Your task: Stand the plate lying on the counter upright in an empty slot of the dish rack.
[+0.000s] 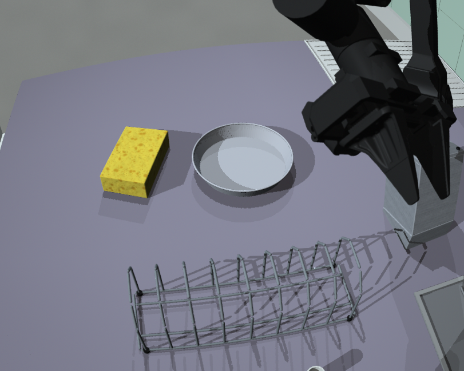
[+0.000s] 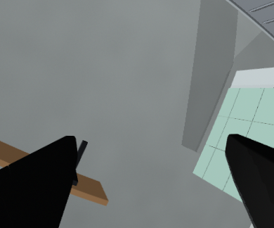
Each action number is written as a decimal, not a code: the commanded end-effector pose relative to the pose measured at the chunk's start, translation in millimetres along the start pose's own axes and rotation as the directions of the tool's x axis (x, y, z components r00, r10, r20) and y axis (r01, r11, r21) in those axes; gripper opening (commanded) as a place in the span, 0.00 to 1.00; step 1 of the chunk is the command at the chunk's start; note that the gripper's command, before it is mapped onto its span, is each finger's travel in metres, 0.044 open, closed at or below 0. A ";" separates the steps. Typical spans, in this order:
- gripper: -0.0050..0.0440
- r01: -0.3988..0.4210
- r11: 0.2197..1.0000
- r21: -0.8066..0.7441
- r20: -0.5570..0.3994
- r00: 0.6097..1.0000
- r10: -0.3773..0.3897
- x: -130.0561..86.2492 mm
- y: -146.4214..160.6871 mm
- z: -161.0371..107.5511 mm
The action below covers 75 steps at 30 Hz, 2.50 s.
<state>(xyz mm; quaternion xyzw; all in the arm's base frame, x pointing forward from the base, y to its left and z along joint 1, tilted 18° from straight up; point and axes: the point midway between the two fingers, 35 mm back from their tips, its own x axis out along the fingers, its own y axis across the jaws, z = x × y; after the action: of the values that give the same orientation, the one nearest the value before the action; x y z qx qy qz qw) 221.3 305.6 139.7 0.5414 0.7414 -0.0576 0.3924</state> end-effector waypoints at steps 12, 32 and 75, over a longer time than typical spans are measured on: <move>0.76 0.000 1.000 0.000 0.000 1.000 0.000 0.0 0.0 0.0; 1.00 -0.061 0.998 -0.006 0.100 0.993 0.061 -17.9 5.8 35.6; 1.00 0.353 0.444 -0.823 0.502 0.818 0.281 -149.3 -22.6 192.3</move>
<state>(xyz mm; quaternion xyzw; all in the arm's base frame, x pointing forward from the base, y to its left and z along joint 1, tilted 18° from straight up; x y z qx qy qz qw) 318.6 100.9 99.9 0.2280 0.5267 0.1633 0.8025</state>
